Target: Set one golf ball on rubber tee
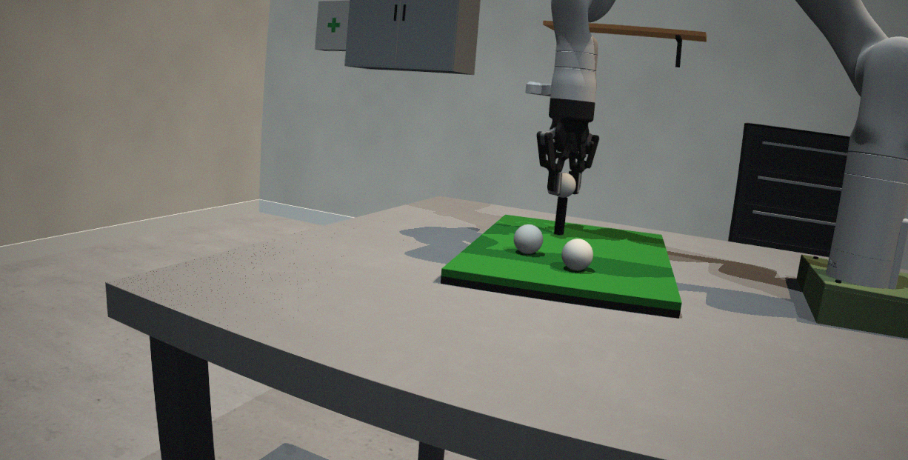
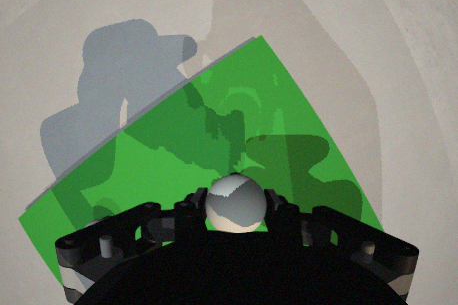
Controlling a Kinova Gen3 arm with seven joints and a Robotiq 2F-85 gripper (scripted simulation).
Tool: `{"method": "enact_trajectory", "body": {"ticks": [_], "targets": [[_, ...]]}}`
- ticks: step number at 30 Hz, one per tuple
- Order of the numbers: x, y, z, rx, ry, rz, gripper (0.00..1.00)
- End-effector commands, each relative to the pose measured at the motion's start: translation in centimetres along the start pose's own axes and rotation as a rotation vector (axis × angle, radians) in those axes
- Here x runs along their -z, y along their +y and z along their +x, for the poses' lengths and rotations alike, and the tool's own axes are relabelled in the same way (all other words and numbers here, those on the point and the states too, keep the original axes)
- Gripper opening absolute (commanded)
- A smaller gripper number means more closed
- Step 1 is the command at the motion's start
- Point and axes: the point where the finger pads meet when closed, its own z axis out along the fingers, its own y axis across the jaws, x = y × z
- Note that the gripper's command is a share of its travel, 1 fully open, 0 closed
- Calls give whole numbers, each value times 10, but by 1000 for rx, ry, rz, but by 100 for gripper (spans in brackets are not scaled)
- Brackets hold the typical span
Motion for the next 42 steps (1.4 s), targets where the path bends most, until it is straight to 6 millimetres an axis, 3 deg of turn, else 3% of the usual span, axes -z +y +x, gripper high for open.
{"method": "enact_trajectory", "body": {"ticks": [1, 34, 42], "targets": [[0, 0, 0, 0, 1, 0, 100], [1, 0, 0, 0, 1, 0, 100], [34, 0, 1, 0, 1, 0, 100]]}}
